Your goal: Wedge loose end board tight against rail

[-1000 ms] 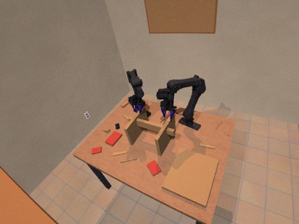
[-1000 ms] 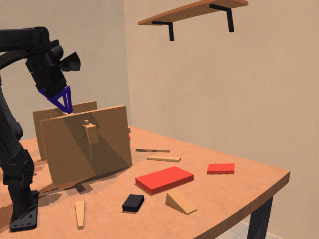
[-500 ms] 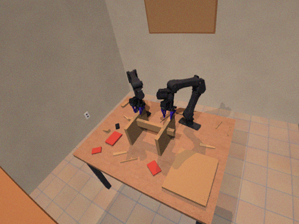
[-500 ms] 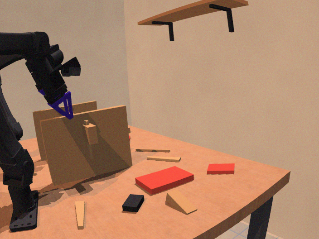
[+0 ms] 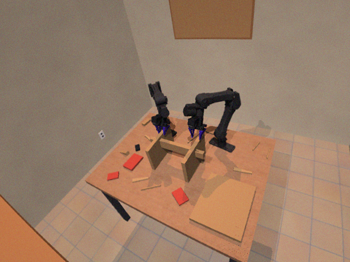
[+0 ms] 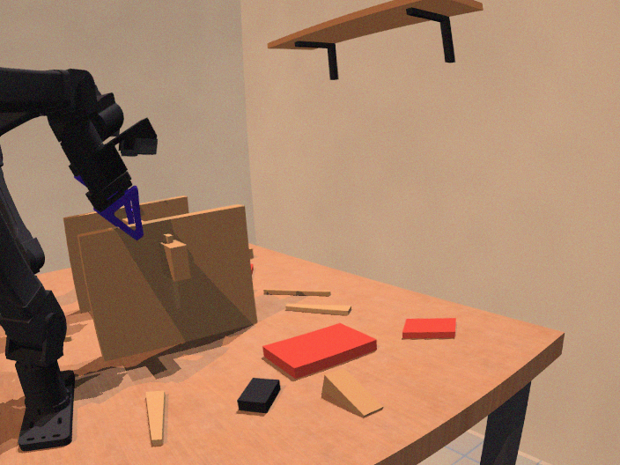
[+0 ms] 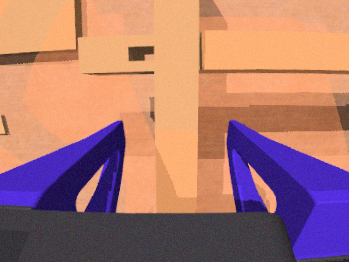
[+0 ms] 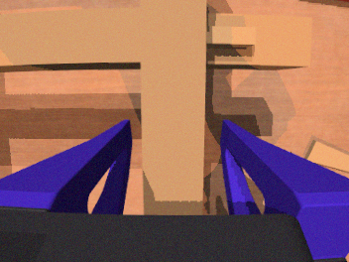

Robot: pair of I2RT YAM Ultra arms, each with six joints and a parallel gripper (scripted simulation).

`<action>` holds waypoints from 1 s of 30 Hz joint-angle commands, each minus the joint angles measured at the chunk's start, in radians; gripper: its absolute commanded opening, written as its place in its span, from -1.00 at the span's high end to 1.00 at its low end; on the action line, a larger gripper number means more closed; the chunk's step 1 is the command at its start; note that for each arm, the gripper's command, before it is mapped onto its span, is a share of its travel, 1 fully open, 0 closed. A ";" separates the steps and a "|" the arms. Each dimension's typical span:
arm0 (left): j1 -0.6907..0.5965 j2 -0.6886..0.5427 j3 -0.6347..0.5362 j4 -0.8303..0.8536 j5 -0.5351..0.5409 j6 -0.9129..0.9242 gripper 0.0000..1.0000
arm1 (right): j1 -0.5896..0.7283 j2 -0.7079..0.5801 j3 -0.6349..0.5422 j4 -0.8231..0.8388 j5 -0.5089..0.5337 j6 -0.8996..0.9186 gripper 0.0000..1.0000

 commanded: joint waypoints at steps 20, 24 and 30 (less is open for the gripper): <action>-0.007 -0.036 -0.059 0.038 -0.011 0.005 -0.08 | 0.000 -0.034 0.022 0.031 0.009 0.001 1.00; -0.007 -0.050 -0.083 0.056 -0.010 0.005 -0.08 | 0.000 -0.034 0.022 0.031 0.009 0.001 1.00; -0.007 -0.056 -0.119 0.083 -0.010 0.006 -0.08 | 0.000 -0.034 0.022 0.031 0.009 0.001 1.00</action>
